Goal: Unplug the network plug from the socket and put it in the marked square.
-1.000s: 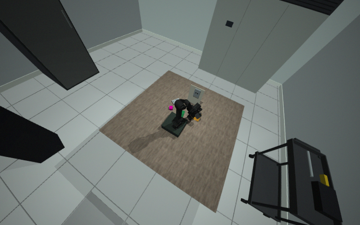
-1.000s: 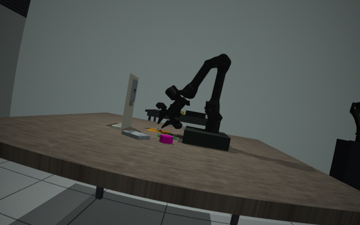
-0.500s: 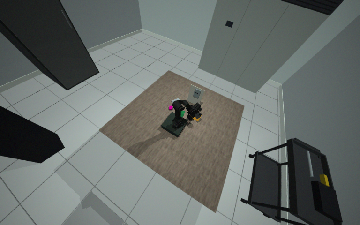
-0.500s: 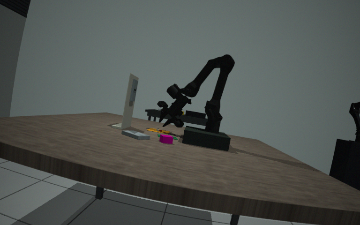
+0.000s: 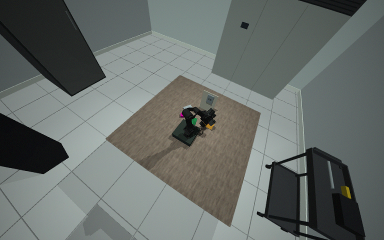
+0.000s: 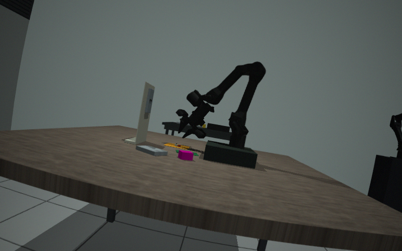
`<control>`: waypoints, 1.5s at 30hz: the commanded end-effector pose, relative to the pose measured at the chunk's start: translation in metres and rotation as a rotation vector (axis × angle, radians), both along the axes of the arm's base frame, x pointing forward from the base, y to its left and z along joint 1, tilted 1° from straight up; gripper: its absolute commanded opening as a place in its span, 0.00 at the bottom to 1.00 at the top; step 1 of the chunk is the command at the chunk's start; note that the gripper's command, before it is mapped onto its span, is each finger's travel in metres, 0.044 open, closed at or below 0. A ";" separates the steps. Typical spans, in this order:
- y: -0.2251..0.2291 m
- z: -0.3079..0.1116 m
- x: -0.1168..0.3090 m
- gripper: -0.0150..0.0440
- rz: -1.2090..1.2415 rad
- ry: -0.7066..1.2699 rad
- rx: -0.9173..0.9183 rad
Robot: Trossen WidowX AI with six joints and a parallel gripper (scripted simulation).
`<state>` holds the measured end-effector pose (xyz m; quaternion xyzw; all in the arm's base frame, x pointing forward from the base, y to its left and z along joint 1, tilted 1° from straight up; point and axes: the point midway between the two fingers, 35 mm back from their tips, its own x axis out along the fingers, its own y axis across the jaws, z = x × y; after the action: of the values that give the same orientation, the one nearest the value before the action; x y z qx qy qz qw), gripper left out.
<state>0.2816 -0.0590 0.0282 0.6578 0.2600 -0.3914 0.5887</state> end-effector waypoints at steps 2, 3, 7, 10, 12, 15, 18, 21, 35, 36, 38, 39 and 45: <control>0.000 0.012 0.003 0.52 0.004 -0.016 -0.004; -0.001 0.014 0.003 0.52 0.004 -0.016 -0.004; -0.001 0.020 0.003 0.52 0.003 -0.016 -0.004; -0.001 0.025 0.003 0.52 0.003 -0.016 -0.004; -0.001 0.028 0.003 0.52 0.003 -0.016 -0.004; 0.000 0.033 0.002 0.52 0.003 -0.016 -0.004; 0.000 0.038 0.002 0.52 0.003 -0.016 -0.004; 0.000 0.043 0.001 0.52 0.003 -0.016 -0.004; 0.001 0.067 -0.004 0.52 0.003 -0.015 -0.004; 0.001 0.069 -0.005 0.52 0.003 -0.015 -0.004; 0.001 0.071 -0.006 0.52 0.003 -0.015 -0.004; 0.001 0.063 -0.006 0.52 -0.001 0.000 -0.001; 0.000 0.081 -0.003 0.52 0.000 -0.002 -0.001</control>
<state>0.2747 -0.0581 0.0974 0.6560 0.2639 -0.3956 0.5861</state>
